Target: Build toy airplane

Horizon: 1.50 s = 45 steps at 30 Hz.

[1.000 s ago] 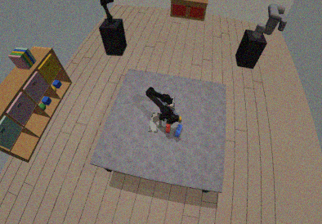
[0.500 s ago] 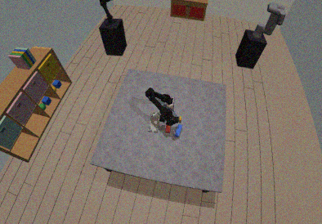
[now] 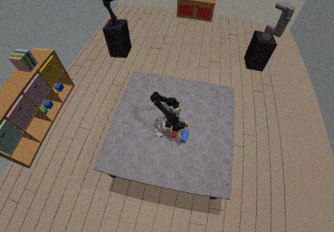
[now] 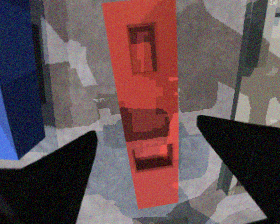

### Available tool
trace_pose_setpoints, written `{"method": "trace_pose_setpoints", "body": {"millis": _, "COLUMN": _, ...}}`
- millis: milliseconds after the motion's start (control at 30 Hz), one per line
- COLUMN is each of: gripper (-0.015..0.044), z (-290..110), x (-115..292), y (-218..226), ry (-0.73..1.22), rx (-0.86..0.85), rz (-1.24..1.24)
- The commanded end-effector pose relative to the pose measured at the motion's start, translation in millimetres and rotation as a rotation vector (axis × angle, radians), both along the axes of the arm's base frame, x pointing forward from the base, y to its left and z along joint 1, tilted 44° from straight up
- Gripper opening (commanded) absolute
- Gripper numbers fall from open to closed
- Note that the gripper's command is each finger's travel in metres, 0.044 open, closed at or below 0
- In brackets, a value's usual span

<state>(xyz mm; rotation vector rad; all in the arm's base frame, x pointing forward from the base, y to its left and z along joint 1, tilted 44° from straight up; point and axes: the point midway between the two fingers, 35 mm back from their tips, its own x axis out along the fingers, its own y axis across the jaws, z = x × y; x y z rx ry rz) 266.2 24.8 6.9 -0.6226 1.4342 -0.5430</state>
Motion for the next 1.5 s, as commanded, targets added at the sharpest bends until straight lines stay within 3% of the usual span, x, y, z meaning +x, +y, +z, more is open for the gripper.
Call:
{"method": "trace_pose_setpoints", "body": {"millis": 0, "gripper": 0.0440, "z": -5, "x": 0, "y": -7, "ry": 0.004, "rx": -0.006, "rz": -0.002}}
{"method": "trace_pose_setpoints", "body": {"millis": 400, "gripper": 0.0440, "z": -17, "x": 0, "y": -19, "ry": 0.003, "rx": -0.008, "rz": -0.002}}
{"method": "trace_pose_setpoints", "body": {"millis": 733, "gripper": 0.0177, "z": -17, "x": 0, "y": -19, "ry": 0.003, "rx": -0.008, "rz": -0.002}}
{"method": "trace_pose_setpoints", "body": {"millis": 967, "gripper": 0.0131, "z": -17, "x": 0, "y": -19, "ry": 0.003, "rx": -0.008, "rz": -0.002}}
{"method": "trace_pose_setpoints", "body": {"millis": 1133, "gripper": 0.0000, "z": -12, "x": 1, "y": -13, "ry": 0.003, "rx": -0.006, "rz": -0.001}}
{"method": "trace_pose_setpoints", "body": {"millis": 1467, "gripper": 0.0000, "z": 8, "x": 4, "y": 9, "ry": 0.004, "rx": 0.001, "rz": 0.000}}
